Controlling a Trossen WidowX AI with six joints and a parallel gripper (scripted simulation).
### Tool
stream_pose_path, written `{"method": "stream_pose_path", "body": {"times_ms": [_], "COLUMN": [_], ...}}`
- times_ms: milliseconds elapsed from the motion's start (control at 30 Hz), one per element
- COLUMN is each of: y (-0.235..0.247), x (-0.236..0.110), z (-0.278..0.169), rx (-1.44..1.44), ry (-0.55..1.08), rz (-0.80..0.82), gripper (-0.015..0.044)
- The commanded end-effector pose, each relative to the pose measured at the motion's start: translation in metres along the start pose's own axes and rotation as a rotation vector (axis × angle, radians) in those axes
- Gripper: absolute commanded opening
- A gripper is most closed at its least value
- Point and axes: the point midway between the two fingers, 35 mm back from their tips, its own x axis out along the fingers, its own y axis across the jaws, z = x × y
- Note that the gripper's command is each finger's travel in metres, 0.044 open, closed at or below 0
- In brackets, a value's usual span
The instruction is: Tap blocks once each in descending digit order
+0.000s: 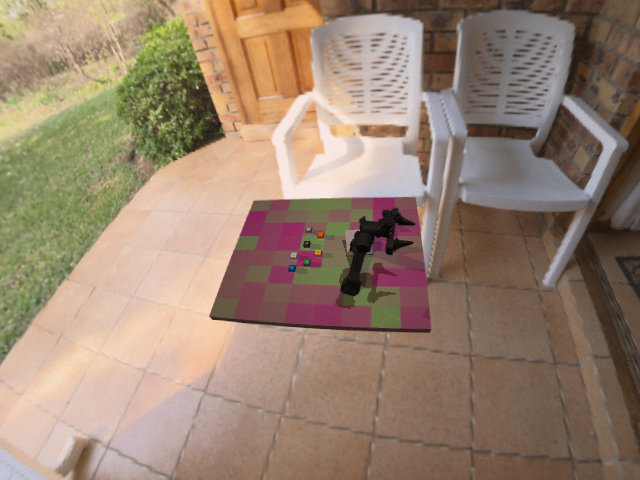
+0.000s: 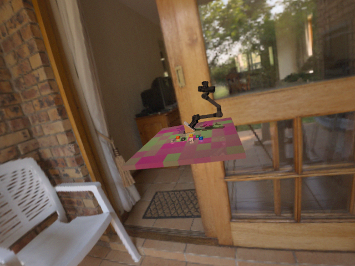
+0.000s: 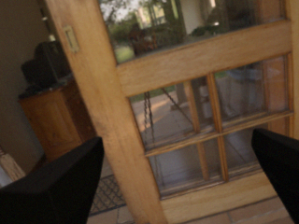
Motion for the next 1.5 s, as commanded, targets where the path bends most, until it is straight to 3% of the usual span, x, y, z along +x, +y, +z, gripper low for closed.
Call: {"method": "stream_pose_path", "body": {"times_ms": [0,133,300,667,900,1133,1300,1467], "y": [0.003,0.074,0.147,0.297,0.359,0.386,0.381,0.354], "x": [0.000,-0.016,-0.051,-0.189,-0.295,-0.396,-0.459,-0.507], "z": [0.003,0.057,0.093,0.107,0.065,-0.011,-0.079,-0.151], "rx": [-0.010,-0.200,-0.362,-0.702,-0.923,-1.182,-1.404,-1.666], "ry": [-0.010,-0.217,-0.410,-0.799,-0.973,-1.047,-1.013,-0.871], "rz": [0.008,0.183,0.372,0.867,1.221,1.608,1.892,2.157], "gripper": [0.0400,0.0400,0.0400,0.0400,0.0400,0.0400,0.0400,0.0400]}}
